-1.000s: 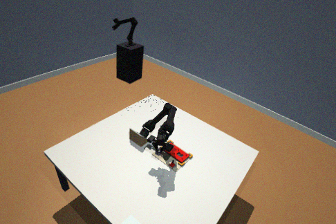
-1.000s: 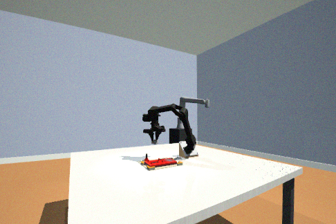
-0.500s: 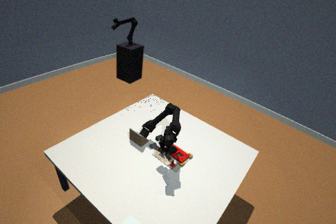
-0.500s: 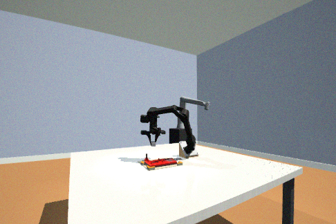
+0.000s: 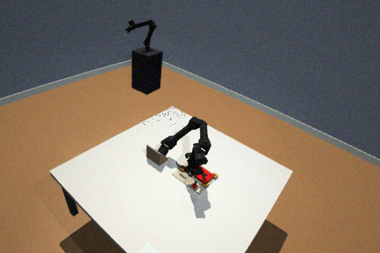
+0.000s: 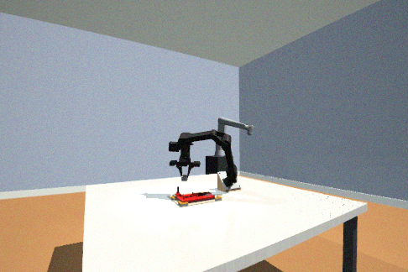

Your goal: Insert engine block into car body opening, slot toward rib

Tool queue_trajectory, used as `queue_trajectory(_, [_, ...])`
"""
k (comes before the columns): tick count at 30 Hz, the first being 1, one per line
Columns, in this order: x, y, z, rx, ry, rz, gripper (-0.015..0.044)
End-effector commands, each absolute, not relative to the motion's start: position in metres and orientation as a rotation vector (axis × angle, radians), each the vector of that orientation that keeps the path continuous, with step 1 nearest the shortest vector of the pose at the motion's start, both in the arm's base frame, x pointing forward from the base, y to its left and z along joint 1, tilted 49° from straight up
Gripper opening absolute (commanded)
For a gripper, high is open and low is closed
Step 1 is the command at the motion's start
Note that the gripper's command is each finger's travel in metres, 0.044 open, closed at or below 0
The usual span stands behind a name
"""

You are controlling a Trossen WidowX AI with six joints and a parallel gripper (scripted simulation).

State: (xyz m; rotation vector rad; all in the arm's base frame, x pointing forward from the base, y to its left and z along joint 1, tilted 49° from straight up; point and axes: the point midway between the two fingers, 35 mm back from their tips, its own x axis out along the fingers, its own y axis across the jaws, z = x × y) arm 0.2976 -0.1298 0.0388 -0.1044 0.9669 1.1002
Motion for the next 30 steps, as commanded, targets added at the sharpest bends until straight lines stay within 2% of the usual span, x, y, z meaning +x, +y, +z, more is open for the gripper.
queue_trajectory(1, [0.304, -0.118, 0.044, -0.020, 1.020, 1.051, 0.0000])
queue_trajectory(30, [0.337, -0.043, 0.083, 0.607, 1.340, 0.651, 0.0000])
